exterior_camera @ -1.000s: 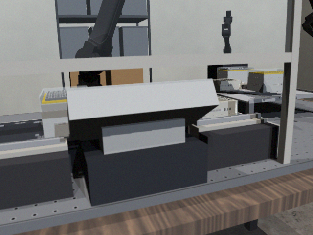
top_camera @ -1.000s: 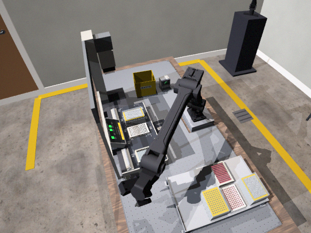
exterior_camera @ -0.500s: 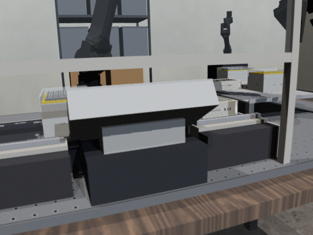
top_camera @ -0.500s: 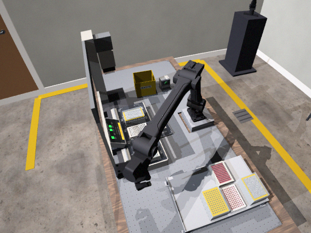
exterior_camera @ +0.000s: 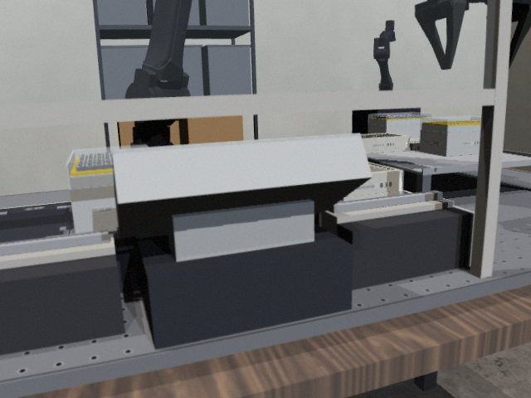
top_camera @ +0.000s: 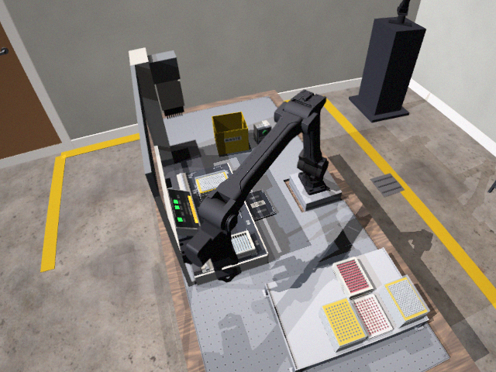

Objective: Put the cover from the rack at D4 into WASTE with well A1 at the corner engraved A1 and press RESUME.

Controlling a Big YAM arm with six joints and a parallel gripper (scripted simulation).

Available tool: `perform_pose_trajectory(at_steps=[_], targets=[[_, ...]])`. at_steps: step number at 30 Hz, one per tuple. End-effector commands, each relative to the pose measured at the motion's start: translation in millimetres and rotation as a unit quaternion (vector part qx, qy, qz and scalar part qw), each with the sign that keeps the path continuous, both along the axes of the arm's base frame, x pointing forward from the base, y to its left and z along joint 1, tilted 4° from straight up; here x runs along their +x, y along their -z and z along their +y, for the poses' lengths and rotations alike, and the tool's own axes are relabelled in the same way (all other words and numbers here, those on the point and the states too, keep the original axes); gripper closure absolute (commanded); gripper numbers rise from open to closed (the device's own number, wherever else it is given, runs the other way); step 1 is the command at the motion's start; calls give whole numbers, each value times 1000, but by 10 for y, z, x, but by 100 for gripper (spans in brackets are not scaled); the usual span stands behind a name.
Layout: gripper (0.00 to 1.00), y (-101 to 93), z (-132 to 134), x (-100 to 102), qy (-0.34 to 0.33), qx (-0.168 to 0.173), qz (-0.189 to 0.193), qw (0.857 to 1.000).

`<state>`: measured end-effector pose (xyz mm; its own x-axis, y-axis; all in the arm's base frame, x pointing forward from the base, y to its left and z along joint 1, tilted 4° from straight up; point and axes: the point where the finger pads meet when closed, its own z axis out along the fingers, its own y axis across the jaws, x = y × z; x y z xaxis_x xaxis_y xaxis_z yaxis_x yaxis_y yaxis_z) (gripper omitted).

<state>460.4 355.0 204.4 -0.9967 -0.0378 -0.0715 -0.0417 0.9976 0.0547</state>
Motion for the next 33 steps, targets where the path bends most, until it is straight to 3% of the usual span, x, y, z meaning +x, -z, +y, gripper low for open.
perform_pose_trajectory(at_steps=[1,33], targets=[[0,-196,-230,-54,6,6,10,1000],[0,-267,-1362,-814,6,6,6,1000]])
